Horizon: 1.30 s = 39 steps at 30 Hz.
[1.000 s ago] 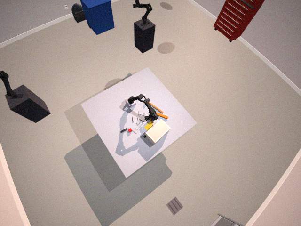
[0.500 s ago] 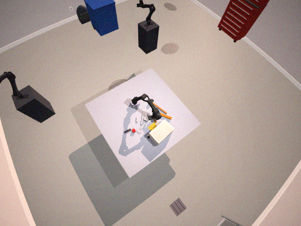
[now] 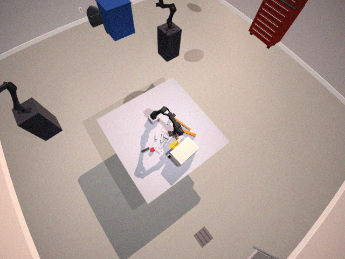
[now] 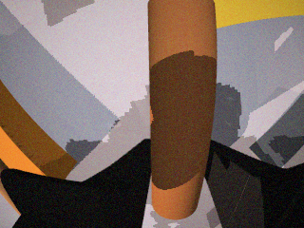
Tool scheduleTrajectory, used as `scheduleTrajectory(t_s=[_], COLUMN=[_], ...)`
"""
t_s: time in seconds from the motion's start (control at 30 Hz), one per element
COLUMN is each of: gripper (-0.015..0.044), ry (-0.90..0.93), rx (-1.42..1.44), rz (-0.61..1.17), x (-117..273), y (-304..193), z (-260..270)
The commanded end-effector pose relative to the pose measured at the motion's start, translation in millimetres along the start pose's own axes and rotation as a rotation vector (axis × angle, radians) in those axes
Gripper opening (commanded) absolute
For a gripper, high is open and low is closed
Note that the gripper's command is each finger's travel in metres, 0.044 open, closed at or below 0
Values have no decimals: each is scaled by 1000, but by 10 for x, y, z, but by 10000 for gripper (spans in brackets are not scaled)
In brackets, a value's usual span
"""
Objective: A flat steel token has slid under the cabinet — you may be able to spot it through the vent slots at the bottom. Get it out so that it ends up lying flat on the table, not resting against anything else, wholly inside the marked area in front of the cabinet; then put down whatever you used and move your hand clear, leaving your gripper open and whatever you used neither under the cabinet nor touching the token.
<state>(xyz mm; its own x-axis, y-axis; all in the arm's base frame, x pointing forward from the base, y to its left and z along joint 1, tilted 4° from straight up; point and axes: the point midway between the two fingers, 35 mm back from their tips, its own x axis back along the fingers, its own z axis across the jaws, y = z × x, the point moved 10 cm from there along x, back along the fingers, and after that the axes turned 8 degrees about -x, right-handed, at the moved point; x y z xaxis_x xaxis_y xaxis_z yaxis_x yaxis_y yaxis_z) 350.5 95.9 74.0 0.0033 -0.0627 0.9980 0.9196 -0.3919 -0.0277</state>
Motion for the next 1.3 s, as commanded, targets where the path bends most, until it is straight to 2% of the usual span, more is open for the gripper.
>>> scheduleTrajectory(t_s=[0.0,1.27], gripper=[0,0], ry=[-1,-2], rx=[-1,-1], rz=[3,7], x=[-9,-14], y=[-66,-517], z=[-3,-58])
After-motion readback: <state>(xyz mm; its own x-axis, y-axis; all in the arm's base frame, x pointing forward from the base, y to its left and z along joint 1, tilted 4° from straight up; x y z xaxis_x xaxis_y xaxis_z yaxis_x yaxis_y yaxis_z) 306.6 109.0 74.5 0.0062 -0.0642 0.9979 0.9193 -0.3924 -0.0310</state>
